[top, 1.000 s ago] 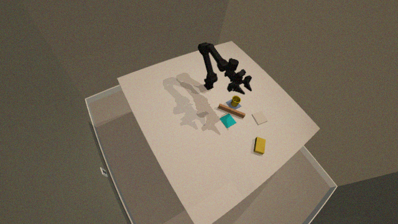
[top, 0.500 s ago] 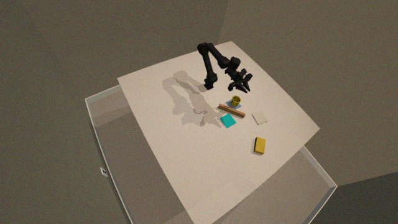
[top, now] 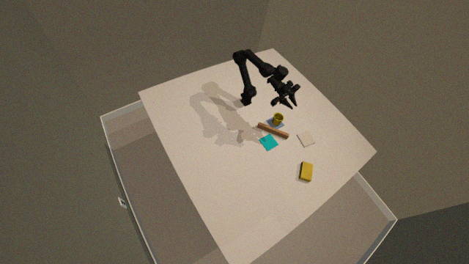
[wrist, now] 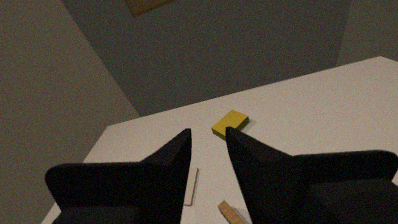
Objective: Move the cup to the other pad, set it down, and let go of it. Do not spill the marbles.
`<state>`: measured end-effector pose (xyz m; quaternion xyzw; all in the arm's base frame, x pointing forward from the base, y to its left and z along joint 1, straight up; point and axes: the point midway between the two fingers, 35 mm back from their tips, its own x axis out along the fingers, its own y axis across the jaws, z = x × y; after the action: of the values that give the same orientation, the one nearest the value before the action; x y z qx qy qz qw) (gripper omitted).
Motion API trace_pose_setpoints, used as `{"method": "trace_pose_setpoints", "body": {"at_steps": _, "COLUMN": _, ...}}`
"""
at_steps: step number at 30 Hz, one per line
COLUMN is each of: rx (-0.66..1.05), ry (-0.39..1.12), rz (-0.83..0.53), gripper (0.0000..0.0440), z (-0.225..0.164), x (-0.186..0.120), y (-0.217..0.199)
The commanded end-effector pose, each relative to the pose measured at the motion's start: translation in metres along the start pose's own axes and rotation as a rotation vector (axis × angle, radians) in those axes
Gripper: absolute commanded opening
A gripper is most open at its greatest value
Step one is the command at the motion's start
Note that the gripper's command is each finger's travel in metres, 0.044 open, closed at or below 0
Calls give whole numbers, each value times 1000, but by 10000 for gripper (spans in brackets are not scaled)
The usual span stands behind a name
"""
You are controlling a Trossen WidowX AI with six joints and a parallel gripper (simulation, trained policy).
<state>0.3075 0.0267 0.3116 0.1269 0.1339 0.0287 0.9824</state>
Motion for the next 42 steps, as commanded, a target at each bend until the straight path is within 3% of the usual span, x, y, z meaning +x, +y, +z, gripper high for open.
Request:
{"method": "trace_pose_setpoints", "body": {"at_steps": 1, "rx": 41, "ry": 27, "rz": 11, "gripper": 131, "z": 3, "x": -1, "y": 6}}
{"method": "trace_pose_setpoints", "body": {"at_steps": 22, "rx": 329, "ry": 298, "rz": -32, "gripper": 152, "z": -10, "x": -3, "y": 29}}
{"method": "trace_pose_setpoints", "body": {"at_steps": 42, "rx": 588, "ry": 557, "rz": -180, "gripper": 160, "z": -31, "x": -8, "y": 46}}
